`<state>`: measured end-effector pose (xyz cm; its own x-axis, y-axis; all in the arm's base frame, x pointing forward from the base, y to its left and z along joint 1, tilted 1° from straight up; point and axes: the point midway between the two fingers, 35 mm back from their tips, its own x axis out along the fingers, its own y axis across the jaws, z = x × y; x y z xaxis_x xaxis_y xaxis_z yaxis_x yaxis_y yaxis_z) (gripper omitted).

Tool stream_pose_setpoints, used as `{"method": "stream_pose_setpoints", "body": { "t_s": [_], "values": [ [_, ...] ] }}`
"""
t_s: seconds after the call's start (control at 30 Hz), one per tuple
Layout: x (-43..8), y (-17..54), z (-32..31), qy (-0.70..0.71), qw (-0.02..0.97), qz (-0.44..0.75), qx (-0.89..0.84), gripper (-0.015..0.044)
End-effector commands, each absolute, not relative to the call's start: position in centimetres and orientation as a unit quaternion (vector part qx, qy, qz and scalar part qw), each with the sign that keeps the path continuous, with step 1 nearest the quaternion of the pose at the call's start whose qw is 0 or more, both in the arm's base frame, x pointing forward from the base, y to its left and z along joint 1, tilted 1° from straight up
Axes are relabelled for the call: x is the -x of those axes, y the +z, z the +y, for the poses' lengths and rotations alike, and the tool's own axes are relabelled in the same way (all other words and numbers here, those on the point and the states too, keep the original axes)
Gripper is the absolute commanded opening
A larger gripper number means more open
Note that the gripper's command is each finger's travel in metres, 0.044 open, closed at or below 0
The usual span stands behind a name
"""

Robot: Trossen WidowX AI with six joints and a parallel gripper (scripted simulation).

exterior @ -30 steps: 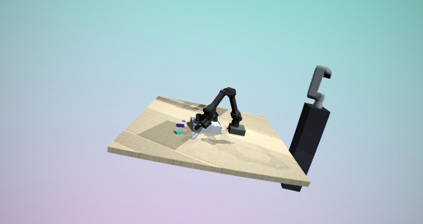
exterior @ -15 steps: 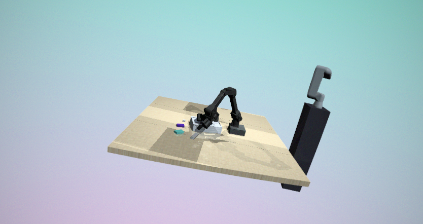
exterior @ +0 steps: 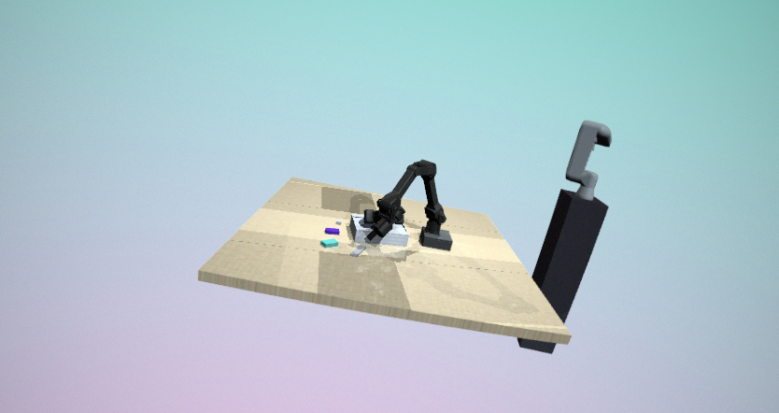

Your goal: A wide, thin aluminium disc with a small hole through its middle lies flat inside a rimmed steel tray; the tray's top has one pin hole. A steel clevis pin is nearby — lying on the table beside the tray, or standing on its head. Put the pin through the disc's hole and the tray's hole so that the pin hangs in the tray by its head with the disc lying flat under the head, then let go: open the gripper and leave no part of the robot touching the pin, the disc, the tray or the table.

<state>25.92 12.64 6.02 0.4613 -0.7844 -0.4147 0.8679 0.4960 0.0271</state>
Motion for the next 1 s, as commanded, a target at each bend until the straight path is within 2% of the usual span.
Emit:
{"method": "stream_pose_setpoints", "body": {
  "t_s": [0.0,0.97],
  "values": [
    [-25.7,6.0,12.5,-0.490,0.845,0.177,-0.121,0.0000],
    [-24.4,5.9,11.8,-0.490,0.845,0.177,-0.120,0.0000]
  ]
}}
